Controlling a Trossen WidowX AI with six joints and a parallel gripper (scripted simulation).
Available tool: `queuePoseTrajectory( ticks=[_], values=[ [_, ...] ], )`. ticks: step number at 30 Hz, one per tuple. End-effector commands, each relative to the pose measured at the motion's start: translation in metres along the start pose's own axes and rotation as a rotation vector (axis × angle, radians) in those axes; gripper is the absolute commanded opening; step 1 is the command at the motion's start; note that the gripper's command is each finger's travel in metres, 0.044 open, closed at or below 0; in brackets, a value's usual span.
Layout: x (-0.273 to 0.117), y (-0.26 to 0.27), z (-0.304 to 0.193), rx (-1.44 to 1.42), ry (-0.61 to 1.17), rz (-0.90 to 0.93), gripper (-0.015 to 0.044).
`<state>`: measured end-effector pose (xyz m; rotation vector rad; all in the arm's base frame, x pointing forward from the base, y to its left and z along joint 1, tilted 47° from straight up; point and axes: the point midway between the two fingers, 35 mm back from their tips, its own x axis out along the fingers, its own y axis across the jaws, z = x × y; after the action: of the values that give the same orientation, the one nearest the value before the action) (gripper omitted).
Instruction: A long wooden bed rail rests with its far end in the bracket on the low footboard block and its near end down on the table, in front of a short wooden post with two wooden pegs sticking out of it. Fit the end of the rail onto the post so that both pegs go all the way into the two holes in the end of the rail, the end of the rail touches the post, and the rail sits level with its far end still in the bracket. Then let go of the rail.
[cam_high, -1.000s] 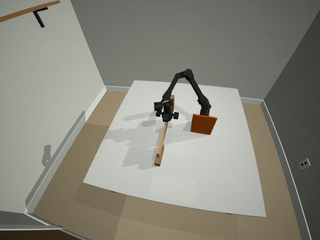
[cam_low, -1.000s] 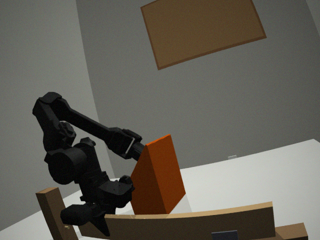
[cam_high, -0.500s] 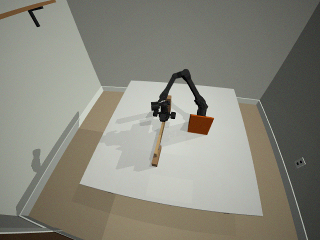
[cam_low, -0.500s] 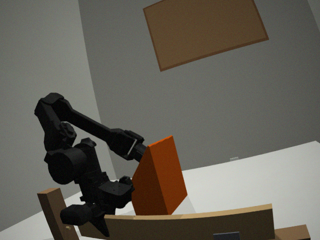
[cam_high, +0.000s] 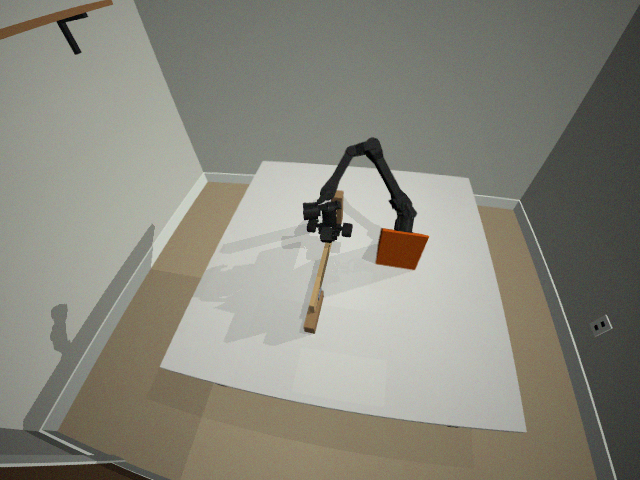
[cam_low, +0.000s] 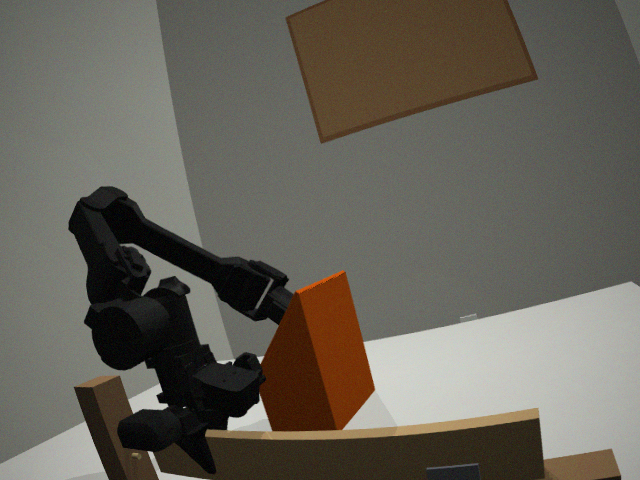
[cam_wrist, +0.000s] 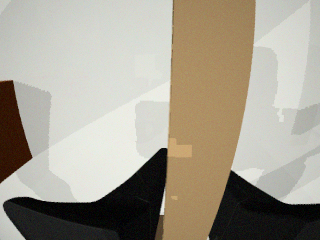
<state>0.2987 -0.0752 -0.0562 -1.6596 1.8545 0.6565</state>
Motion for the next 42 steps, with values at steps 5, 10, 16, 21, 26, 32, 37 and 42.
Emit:
queuePoseTrajectory(
  ticks=[5, 10, 16, 21, 26, 32, 37, 42],
  values=[
    [-0.001, -0.001, -0.003, -0.003, 0.001, -0.004, 0.0],
    [-0.001, -0.001, -0.004, -0.003, 0.001, -0.004, 0.0],
    [-0.001, -0.001, -0.006, -0.003, 0.001, -0.004, 0.0],
    [-0.001, -0.001, -0.008, -0.003, 0.001, -0.004, 0.0],
    [-0.002, -0.001, -0.009, -0.003, 0.001, -0.004, 0.0],
    [-0.001, -0.001, -0.011, -0.003, 0.001, -0.004, 0.0],
    [-0.001, -0.001, -0.013, -0.003, 0.001, -0.004, 0.0],
    [-0.001, -0.001, -0.014, -0.004, 0.001, -0.004, 0.0]
  ],
)
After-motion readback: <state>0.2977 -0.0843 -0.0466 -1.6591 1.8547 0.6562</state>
